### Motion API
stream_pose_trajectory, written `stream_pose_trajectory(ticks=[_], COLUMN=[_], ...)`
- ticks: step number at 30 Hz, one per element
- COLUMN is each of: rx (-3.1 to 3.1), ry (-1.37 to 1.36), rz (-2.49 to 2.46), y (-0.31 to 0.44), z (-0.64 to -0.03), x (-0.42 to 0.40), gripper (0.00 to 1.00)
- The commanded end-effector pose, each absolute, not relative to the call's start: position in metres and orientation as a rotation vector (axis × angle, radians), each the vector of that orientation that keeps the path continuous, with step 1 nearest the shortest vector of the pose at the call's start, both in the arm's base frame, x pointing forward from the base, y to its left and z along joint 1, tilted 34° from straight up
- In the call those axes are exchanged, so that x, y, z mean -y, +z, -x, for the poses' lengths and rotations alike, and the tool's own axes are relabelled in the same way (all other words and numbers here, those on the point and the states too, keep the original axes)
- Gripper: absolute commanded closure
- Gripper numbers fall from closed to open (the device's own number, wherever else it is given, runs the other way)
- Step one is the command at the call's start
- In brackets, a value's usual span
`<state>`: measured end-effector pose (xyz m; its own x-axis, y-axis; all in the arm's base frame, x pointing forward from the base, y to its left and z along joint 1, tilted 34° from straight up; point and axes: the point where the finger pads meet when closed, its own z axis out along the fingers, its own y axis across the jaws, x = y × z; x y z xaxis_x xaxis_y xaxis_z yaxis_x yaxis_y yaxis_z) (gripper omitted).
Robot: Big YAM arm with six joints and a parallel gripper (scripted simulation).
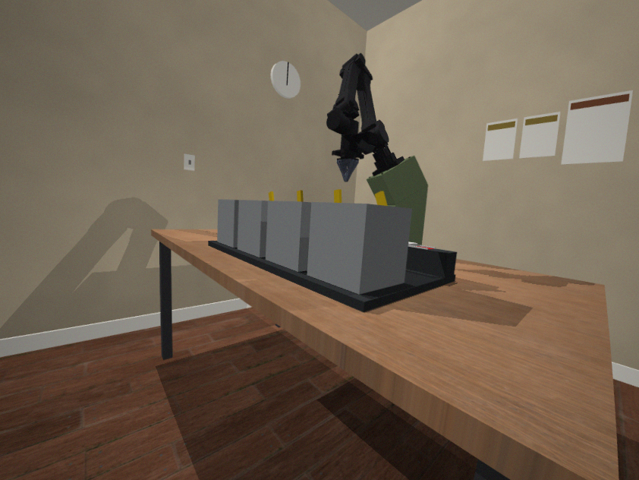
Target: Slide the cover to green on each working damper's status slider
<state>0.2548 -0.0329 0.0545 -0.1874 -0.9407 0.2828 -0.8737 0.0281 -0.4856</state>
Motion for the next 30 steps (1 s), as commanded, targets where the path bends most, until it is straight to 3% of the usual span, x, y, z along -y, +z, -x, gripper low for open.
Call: stream_pose_trajectory(ticks=[1,30], rx=[-2.171,-2.169], ry=[-0.866,-0.869], rz=[1.938,1.935], y=[0.046,-0.032], z=[-0.254,-0.297], x=[0.035,0.068], gripper=[1.0,1.0])
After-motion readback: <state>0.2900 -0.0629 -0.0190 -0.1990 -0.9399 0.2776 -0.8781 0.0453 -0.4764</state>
